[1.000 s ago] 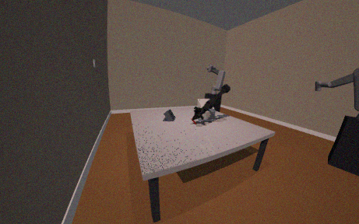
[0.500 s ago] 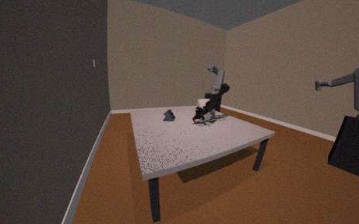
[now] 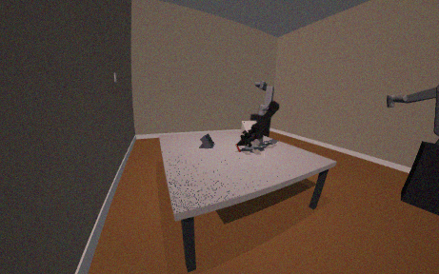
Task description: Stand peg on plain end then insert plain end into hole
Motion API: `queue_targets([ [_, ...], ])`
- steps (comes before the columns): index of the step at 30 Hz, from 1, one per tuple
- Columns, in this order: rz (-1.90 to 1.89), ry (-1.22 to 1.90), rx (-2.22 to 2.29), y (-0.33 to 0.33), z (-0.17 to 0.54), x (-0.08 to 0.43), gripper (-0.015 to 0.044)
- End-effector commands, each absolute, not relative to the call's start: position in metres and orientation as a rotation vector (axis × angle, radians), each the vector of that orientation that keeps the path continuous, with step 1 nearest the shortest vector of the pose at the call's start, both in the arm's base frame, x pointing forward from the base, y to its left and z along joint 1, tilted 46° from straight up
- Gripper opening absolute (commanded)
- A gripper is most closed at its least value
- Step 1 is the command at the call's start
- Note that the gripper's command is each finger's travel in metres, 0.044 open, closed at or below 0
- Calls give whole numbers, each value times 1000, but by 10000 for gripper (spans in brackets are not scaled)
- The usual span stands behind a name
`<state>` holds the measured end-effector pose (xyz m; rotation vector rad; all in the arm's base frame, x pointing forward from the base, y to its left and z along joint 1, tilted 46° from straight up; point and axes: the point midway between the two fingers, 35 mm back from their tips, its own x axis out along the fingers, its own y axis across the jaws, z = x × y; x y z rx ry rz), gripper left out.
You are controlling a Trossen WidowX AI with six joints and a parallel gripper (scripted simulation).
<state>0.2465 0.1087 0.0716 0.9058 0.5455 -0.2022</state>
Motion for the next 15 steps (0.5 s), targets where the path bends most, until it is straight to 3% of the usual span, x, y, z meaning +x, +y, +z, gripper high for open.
queue_targets([
  [1, -227, 505, 902, 109, 71, 243, 49],
  [15, -281, 394, 883, 112, 72, 234, 49],
])
